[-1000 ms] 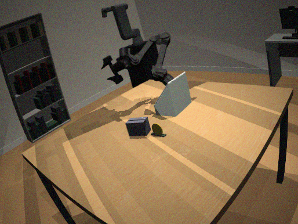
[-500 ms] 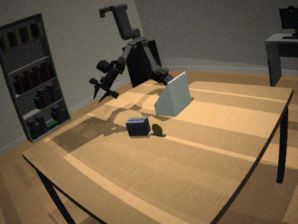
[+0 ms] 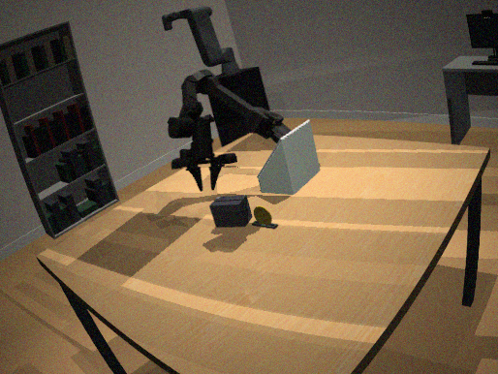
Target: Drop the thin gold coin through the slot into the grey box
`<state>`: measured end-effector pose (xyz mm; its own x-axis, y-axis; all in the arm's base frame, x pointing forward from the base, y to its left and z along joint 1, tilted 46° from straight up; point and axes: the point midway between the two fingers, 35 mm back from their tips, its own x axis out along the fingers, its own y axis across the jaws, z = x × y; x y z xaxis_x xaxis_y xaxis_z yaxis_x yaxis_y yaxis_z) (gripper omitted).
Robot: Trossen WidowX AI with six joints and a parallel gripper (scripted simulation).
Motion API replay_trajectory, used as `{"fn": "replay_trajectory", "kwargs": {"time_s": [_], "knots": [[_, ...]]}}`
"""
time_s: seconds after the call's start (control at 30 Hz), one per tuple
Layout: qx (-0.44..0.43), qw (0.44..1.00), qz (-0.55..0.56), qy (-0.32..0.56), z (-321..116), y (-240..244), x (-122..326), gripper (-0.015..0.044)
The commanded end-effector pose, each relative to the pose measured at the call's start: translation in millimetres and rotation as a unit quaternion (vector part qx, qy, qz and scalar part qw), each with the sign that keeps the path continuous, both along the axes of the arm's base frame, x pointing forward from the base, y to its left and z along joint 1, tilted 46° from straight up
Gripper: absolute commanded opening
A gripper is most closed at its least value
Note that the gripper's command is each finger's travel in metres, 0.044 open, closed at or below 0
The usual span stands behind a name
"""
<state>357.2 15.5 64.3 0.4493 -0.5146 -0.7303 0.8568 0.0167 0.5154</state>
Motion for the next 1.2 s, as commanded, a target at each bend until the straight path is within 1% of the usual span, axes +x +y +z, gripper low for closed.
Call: {"fn": "replay_trajectory", "kwargs": {"time_s": [0.0, 0.2, 0.3, 0.43, 0.57, 1.17], "knots": [[-0.021, 0.996, 0.001, 0.084, -36.8, 30.8, -15.7, 0.0161], [-0.1, 0.973, 0.0, 0.206, -85.5, 70.9, -56.7, 0.0161], [-0.124, 0.966, -0.001, 0.228, -94.8, 79.5, -62.8, 0.0161], [-0.125, 0.965, -0.001, 0.229, -97.5, 78.1, -62.7, 0.0161], [-0.126, 0.965, -0.002, 0.229, -120.0, 55.2, -59.1, 0.0161], [-0.126, 0.965, -0.001, 0.229, -140.1, 37.4, -52.0, 0.0161]]}}
